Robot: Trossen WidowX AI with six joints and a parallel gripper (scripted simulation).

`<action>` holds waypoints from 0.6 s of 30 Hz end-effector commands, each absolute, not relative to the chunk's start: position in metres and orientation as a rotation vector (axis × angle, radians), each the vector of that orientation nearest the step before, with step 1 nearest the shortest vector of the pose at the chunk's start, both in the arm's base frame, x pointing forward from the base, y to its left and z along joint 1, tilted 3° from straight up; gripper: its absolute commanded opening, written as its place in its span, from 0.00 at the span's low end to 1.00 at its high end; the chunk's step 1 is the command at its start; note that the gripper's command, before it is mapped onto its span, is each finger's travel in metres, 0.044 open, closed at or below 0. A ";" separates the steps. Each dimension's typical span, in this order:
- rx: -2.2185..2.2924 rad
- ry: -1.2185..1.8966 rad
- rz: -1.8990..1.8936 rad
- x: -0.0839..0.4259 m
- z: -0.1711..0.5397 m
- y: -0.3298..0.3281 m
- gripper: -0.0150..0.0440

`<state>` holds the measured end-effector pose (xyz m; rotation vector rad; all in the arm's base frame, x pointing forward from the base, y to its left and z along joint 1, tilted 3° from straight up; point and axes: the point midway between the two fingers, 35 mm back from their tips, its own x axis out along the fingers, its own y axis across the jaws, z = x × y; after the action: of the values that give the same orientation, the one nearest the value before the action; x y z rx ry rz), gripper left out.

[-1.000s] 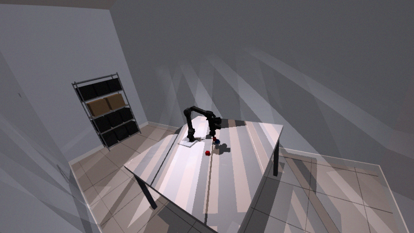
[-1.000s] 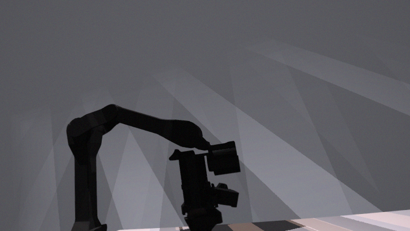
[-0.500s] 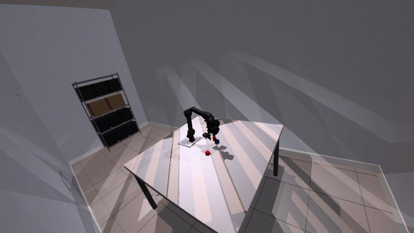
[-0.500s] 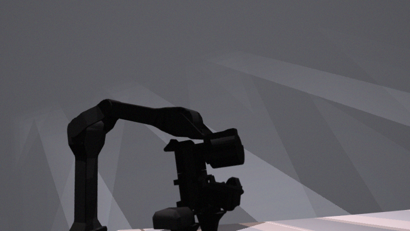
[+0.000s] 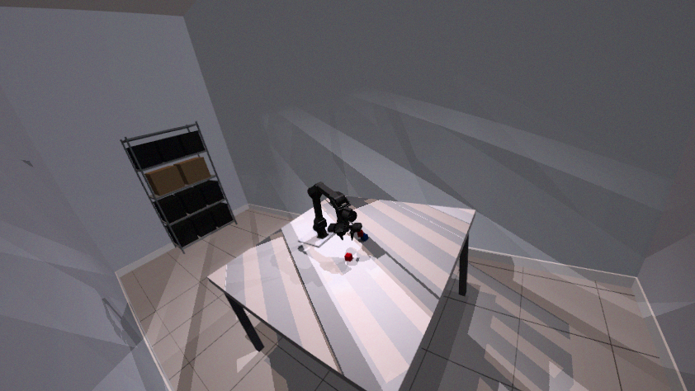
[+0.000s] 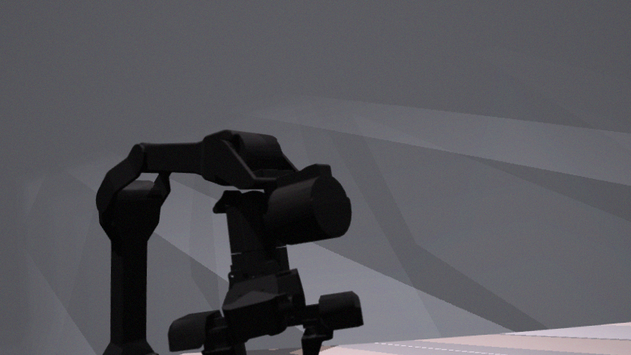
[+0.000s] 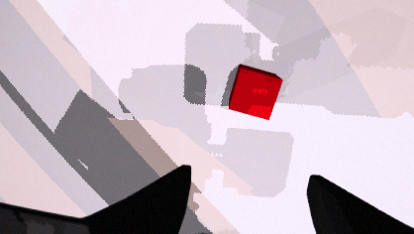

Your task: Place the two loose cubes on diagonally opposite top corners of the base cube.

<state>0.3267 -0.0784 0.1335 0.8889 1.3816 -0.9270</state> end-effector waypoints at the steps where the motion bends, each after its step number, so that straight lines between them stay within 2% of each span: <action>1: 1.043 1.299 -1.083 0.327 0.139 -0.100 0.70; 9: 1.043 1.299 -1.083 0.327 0.138 -0.100 0.70; 18: 1.043 1.299 -1.083 0.326 0.078 -0.101 0.70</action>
<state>0.3292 -0.1010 0.1019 1.0421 1.2928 -1.0742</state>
